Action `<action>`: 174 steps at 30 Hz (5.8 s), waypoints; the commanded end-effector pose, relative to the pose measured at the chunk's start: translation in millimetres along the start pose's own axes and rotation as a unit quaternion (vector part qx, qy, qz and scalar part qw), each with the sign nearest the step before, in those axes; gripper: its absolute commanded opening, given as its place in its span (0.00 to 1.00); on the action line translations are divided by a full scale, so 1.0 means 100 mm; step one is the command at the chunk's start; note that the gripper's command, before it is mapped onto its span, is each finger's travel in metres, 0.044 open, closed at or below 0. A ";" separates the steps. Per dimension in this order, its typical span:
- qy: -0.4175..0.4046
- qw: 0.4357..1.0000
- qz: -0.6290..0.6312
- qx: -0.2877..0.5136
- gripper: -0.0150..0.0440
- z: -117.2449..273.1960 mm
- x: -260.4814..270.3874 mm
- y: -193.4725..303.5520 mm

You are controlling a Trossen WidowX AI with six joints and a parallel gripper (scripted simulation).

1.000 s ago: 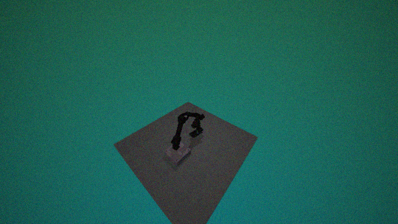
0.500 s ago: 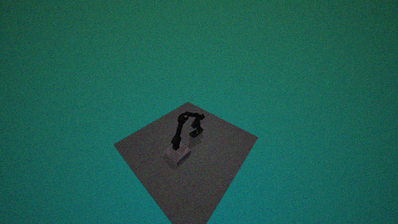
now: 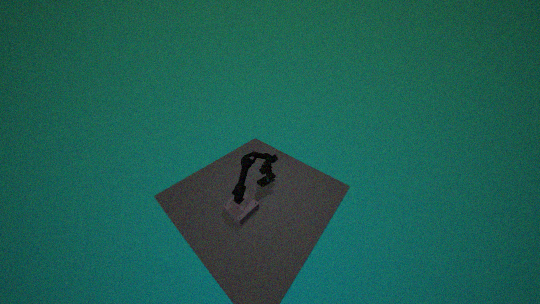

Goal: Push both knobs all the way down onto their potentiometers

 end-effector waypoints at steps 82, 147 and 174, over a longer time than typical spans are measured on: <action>0.000 1.000 0.002 -0.006 0.25 -0.23 -0.01 0.01; -0.003 1.000 0.000 -0.007 0.57 0.14 0.00 0.00; -0.002 1.000 0.002 -0.013 1.00 0.39 0.37 -1.46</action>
Point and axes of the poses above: the point midway between the two fingers, 35 mm back from their tips, its own z axis back along the fingers, its own x axis across the jaws, y = z × x, the point moved 3 cm from there along z, back along the fingers, and after that the axes turned 3 degrees about z, right-handed, at the moved point
